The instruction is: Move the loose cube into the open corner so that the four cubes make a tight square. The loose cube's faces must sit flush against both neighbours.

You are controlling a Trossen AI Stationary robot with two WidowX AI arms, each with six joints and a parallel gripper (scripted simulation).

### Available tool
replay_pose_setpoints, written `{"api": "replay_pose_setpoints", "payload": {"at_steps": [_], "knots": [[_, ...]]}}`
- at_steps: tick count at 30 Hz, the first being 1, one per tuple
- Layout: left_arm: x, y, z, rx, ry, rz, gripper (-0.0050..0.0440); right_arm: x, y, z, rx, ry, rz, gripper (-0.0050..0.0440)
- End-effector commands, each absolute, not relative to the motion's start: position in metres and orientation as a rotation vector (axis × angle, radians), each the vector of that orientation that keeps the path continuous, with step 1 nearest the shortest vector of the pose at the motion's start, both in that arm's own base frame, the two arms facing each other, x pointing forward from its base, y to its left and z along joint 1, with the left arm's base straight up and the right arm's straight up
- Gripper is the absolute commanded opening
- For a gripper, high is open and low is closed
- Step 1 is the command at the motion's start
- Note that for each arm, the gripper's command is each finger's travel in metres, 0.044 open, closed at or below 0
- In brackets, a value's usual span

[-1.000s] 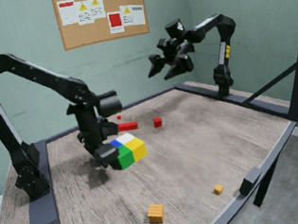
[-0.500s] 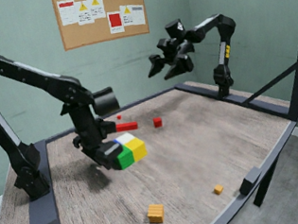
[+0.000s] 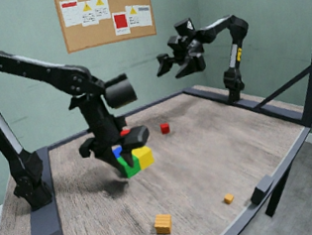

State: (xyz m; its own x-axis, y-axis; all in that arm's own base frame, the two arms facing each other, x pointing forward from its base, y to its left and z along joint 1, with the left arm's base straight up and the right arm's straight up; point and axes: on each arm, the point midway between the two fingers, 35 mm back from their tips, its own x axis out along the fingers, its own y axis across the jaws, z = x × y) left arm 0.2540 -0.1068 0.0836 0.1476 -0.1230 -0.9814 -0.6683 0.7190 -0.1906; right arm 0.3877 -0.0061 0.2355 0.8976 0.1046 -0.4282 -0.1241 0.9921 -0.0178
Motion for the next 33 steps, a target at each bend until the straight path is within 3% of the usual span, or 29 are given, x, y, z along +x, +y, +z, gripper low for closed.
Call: {"api": "replay_pose_setpoints", "payload": {"at_steps": [1, 11, 20, 33], "knots": [[0.280, -0.095, 0.099, -0.883, 1.312, 0.594, 0.0178, 0.381, -0.014, 0.246, -0.044, 0.418, 0.081, 0.0400], [0.318, 0.000, 0.100, -1.227, 1.147, 1.040, 0.0178, 0.368, -0.040, 0.244, -0.006, 0.446, -0.083, 0.0400], [0.304, 0.055, 0.073, -1.279, 1.152, 1.255, 0.0178, 0.360, -0.050, 0.245, 0.009, 0.449, -0.143, 0.0400], [0.305, 0.059, 0.073, -1.281, 1.148, 1.264, 0.0178, 0.349, -0.055, 0.248, 0.010, 0.443, -0.153, 0.0400]]}}
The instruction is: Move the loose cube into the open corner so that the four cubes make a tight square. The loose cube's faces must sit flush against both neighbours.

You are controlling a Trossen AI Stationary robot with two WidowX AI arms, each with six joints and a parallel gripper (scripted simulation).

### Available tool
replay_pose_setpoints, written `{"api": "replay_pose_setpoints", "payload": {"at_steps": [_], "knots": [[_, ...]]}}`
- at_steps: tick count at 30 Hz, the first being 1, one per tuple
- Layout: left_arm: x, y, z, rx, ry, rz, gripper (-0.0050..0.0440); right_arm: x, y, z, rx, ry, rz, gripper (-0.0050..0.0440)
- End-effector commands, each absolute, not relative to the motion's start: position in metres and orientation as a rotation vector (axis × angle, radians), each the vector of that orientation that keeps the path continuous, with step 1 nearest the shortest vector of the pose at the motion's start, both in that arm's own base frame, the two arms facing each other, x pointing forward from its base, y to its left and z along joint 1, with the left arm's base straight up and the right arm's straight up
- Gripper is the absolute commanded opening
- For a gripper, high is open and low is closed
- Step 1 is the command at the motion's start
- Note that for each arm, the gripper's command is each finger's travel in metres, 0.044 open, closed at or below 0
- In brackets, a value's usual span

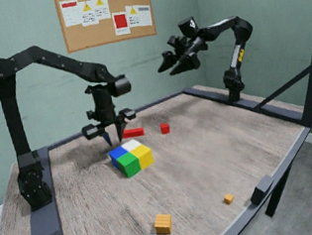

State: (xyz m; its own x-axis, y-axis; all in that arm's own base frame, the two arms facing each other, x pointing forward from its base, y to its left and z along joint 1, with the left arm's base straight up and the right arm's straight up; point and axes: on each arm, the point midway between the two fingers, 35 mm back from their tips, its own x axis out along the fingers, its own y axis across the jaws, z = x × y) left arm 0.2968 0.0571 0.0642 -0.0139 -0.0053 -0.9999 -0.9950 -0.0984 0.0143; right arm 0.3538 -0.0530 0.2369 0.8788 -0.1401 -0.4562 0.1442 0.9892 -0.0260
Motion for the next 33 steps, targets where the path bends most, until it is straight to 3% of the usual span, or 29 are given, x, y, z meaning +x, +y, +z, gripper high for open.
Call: {"api": "replay_pose_setpoints", "payload": {"at_steps": [1, 13, 33], "knots": [[0.308, 0.060, 0.074, -1.282, 1.146, 1.264, 0.0178, 0.348, -0.055, 0.248, 0.009, 0.443, -0.153, 0.0400], [0.303, 0.059, 0.042, -1.276, 1.161, 1.276, 0.0178, 0.336, -0.056, 0.232, 0.010, 0.484, -0.149, 0.0400], [0.306, 0.042, 0.044, -1.289, 1.138, 1.256, 0.0178, 0.335, -0.056, 0.230, 0.011, 0.483, -0.145, 0.0400]]}}
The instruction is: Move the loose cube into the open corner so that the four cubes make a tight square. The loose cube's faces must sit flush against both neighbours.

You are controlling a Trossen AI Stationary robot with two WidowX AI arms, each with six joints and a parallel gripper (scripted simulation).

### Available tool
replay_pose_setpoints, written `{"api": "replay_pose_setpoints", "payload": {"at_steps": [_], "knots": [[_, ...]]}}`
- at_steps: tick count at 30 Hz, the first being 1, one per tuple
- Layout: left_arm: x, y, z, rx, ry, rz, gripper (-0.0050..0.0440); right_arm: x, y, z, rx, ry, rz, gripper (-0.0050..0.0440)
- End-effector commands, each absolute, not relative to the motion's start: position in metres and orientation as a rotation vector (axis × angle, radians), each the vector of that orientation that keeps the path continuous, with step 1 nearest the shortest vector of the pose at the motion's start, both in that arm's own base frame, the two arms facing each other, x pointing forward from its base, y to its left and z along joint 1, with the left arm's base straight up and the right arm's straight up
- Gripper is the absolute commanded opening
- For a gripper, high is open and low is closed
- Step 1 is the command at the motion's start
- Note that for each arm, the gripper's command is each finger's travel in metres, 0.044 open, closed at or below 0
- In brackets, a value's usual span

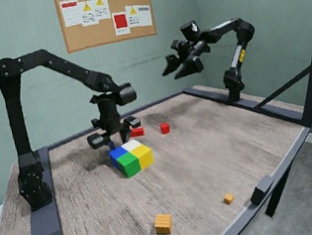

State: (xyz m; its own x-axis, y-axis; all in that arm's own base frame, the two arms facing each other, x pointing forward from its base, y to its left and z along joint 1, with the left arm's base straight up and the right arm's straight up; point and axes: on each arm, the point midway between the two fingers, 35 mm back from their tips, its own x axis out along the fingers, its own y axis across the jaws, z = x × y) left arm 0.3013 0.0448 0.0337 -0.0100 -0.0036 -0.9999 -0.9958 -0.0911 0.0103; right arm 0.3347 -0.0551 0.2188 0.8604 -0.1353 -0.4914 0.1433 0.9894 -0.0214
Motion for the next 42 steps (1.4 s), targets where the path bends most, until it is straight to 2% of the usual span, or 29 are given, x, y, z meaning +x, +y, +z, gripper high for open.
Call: {"api": "replay_pose_setpoints", "payload": {"at_steps": [1, 7, 19, 26, 42], "knots": [[0.306, 0.041, 0.044, -1.289, 1.138, 1.256, 0.0178, 0.335, -0.056, 0.230, 0.011, 0.483, -0.145, 0.0400], [0.306, 0.032, 0.043, -1.289, 1.142, 1.258, 0.0178, 0.335, -0.056, 0.230, 0.011, 0.483, -0.145, 0.0400], [0.309, 0.059, 0.051, -1.293, 1.127, 1.236, 0.0178, 0.335, -0.056, 0.230, 0.011, 0.483, -0.145, 0.0400], [0.328, 0.044, 0.092, -1.224, 1.113, 0.963, 0.0178, 0.335, -0.056, 0.230, 0.011, 0.483, -0.145, 0.0400], [0.287, 0.013, 0.099, -0.593, 1.329, 0.486, 0.0178, 0.360, -0.034, 0.253, -0.031, 0.398, -0.023, 0.0400]]}}
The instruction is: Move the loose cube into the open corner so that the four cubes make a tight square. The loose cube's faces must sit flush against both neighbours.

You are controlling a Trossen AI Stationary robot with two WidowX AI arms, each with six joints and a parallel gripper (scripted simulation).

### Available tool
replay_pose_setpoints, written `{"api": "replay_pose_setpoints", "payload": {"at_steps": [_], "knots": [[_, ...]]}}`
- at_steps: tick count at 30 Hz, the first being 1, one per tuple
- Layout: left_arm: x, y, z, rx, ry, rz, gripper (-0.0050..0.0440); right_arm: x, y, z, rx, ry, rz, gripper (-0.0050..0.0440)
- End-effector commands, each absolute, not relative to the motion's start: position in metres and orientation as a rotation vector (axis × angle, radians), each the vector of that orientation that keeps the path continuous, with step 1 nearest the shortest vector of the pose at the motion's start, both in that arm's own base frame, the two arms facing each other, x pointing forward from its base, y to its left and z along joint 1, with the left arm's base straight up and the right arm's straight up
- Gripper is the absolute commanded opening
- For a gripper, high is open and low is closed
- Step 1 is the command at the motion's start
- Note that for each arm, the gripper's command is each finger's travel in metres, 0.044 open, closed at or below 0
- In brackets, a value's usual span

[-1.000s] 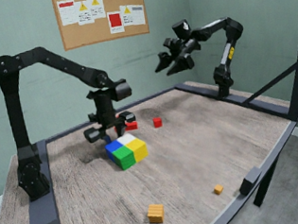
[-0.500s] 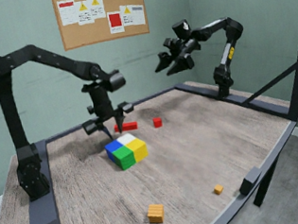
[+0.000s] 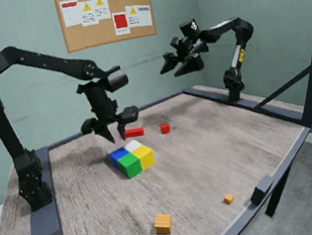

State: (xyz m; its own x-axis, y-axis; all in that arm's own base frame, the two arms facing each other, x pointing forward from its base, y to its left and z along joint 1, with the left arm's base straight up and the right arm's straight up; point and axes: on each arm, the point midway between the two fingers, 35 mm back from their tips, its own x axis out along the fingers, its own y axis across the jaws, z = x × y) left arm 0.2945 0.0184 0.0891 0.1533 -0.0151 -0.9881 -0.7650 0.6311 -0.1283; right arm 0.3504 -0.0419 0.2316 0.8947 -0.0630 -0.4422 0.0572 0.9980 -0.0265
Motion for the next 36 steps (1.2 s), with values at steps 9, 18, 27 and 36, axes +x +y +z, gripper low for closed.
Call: {"api": "replay_pose_setpoints", "payload": {"at_steps": [9, 18, 27, 36], "knots": [[0.264, -0.003, 0.095, -0.288, 1.410, 0.252, 0.0178, 0.369, -0.023, 0.259, -0.044, 0.379, 0.038, 0.0400], [0.227, -0.038, 0.069, -0.072, 1.565, 0.066, 0.0178, 0.378, -0.013, 0.261, -0.049, 0.379, 0.073, 0.0400], [0.231, -0.038, 0.072, -0.078, 1.551, 0.072, 0.0178, 0.385, -0.010, 0.261, -0.044, 0.386, 0.069, 0.0400], [0.228, -0.038, 0.050, -0.074, 1.569, 0.074, 0.0178, 0.390, -0.007, 0.252, -0.040, 0.427, 0.064, 0.0400]]}}
